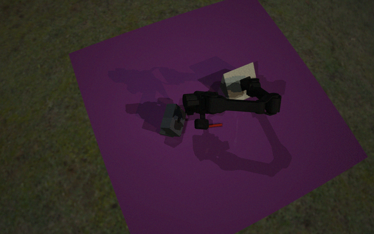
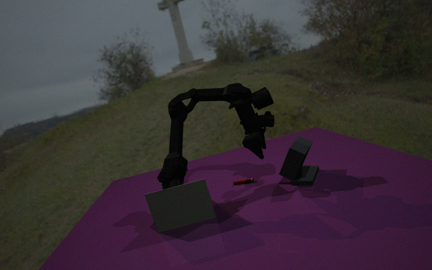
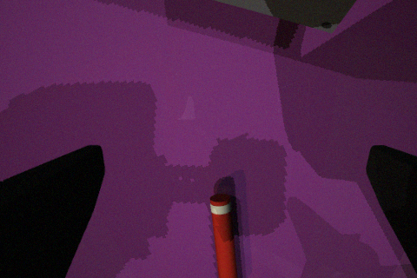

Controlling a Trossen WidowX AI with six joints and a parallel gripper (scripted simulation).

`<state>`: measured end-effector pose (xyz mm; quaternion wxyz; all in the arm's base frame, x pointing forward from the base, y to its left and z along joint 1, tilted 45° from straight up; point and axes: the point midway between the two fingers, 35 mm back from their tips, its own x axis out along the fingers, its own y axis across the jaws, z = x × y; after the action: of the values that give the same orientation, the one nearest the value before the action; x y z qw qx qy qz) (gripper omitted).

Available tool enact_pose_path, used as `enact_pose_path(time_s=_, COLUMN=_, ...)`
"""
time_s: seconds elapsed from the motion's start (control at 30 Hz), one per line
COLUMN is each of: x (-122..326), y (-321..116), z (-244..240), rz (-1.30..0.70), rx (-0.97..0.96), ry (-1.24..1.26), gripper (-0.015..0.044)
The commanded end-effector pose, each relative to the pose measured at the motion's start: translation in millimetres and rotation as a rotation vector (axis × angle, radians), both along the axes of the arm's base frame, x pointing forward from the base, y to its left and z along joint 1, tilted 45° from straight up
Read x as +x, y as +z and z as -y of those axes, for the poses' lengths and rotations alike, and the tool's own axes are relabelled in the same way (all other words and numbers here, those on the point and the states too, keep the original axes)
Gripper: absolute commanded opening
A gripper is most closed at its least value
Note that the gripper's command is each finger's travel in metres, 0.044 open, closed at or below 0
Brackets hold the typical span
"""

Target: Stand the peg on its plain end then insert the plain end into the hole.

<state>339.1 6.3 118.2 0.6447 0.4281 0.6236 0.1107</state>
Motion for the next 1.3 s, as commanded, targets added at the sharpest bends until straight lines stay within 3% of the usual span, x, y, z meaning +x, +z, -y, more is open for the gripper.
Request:
enact_pose_path(time_s=0.0, x=-27.8, y=0.9, z=-24.4, rz=-0.035, rx=-0.003, ry=0.106, gripper=0.0440)
enact_pose_path(time_s=0.17, x=-57.8, y=3.8, z=-46.9, rz=-0.067, rx=0.002, ry=0.217, gripper=0.0440)
enact_pose_path(time_s=1.27, x=-55.3, y=-30.7, z=-79.6, rz=-0.067, rx=-0.001, ry=0.217, gripper=0.0440)
